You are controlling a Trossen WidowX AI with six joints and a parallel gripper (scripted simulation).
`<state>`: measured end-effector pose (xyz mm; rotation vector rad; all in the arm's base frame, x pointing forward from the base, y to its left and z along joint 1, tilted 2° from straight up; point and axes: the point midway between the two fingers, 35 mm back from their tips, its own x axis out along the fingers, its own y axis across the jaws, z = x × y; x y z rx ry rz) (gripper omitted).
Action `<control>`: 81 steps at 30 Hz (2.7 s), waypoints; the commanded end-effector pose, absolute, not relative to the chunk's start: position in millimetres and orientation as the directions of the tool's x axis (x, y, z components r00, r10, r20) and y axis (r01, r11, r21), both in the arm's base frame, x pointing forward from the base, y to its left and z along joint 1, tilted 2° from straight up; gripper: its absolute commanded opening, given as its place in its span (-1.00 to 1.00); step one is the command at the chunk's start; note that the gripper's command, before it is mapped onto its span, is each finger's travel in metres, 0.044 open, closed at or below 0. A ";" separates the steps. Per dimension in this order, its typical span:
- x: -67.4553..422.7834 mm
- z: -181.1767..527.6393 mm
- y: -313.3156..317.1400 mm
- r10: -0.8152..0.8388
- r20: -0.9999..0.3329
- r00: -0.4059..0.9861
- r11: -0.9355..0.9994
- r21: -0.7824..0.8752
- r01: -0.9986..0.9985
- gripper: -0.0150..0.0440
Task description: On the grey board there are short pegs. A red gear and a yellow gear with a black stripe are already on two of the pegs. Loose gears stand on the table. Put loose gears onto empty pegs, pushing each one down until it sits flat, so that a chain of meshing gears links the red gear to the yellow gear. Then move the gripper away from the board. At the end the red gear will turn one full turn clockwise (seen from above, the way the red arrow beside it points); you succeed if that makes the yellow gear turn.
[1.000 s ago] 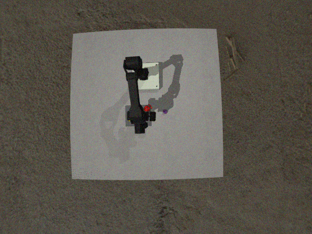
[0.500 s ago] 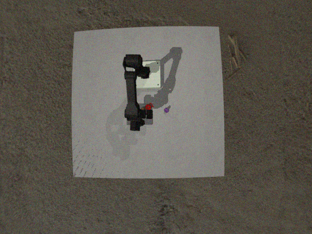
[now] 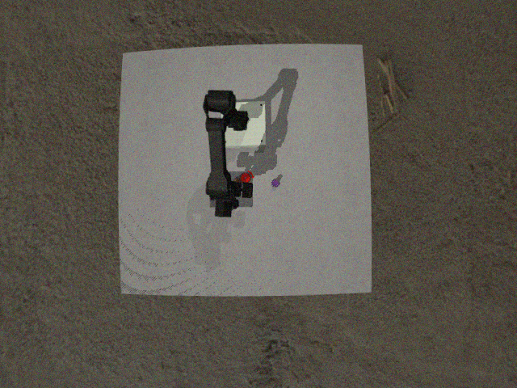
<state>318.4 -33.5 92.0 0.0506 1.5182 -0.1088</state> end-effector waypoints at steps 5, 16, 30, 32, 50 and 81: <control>318.6 92.7 -33.0 -0.035 -0.998 0.050 0.976 -0.023 0.217 -0.49; 319.1 87.4 -32.7 -0.035 -0.998 0.050 0.974 -0.022 0.226 -0.49; 319.9 66.8 -34.3 -0.035 -0.998 0.050 0.985 -0.026 0.168 -0.49; 320.3 63.9 -34.3 -0.035 -0.998 0.050 0.981 -0.024 0.194 -0.49; 320.5 47.1 -35.2 -0.035 -0.998 0.050 0.871 -0.006 0.492 -0.49; 321.6 40.8 -34.8 -0.035 -0.998 0.050 0.981 -0.025 0.191 -0.40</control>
